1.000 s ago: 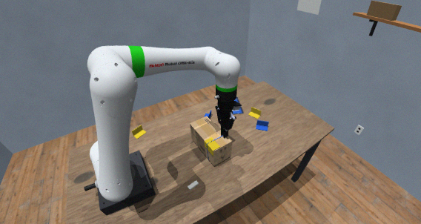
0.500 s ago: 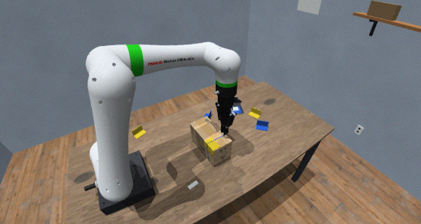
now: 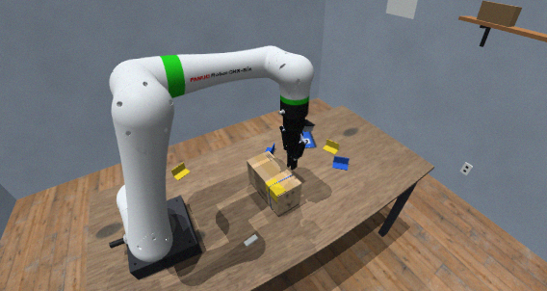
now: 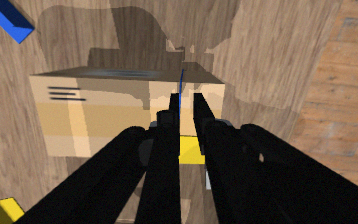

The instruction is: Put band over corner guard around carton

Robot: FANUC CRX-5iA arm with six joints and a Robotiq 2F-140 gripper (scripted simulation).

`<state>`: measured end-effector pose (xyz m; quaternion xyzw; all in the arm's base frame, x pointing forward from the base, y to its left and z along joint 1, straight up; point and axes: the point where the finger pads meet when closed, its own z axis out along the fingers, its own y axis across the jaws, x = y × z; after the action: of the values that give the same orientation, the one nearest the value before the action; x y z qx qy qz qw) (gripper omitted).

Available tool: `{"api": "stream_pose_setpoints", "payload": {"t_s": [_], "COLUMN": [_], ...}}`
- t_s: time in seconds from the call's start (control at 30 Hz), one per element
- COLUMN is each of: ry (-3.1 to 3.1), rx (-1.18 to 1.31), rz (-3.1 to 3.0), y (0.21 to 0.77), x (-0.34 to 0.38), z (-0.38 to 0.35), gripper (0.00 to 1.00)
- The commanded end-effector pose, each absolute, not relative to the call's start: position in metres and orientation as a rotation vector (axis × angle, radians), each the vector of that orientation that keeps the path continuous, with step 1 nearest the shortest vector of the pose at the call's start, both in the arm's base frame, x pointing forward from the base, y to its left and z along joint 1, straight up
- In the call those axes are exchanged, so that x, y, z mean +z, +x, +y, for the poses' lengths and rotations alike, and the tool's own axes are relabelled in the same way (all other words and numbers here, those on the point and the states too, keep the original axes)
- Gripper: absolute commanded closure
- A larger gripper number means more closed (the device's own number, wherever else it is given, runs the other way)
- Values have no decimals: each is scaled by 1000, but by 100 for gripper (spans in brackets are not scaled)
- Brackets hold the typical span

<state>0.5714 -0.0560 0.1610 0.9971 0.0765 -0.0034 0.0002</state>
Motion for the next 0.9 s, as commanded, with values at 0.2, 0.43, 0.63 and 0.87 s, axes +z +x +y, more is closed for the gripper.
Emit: {"api": "stream_pose_setpoints", "payload": {"t_s": [0.2, 0.43, 0.63, 0.87], "ry": [3131, 3131, 3131, 3131], "rx": [-8, -8, -8, -8], "rz": [240, 240, 240, 240], "y": [572, 572, 572, 572], "x": [175, 182, 184, 184], "z": [-56, -56, -56, -56], "gripper": [82, 82, 82, 82]}}
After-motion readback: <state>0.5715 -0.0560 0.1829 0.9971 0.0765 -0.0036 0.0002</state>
